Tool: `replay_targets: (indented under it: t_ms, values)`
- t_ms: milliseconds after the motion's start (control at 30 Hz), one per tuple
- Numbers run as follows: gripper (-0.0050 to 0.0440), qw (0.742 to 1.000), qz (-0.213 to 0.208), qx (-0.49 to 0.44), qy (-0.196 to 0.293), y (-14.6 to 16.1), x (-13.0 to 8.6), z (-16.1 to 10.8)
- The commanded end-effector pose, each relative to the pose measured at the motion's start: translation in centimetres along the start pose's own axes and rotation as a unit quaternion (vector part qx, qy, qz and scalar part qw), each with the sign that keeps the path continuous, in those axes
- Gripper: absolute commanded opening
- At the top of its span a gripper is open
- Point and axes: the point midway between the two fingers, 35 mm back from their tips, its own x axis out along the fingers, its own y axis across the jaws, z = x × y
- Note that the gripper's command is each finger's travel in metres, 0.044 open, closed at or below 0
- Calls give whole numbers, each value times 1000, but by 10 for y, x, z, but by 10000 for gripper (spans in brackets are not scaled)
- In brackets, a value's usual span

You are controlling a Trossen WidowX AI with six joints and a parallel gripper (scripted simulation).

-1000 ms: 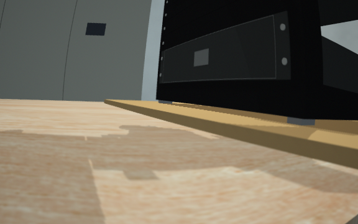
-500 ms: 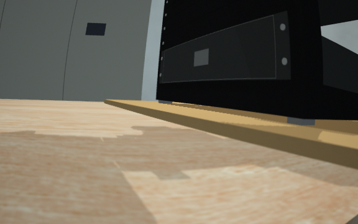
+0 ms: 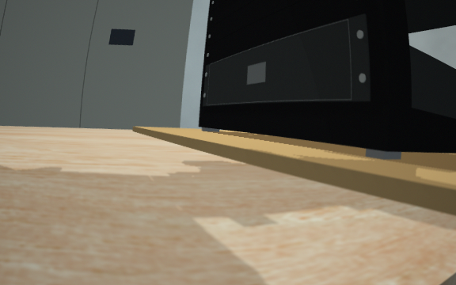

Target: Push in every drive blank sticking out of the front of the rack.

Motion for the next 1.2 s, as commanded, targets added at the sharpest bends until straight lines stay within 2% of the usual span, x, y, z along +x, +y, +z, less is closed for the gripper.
replay_targets:
  t_ms: [0, 1167]
  values:
    - [-50, 1000, -10, 3, -1, -8, 3, 0]
    - [-50, 1000, -10, 3, -1, -8, 9, 0]
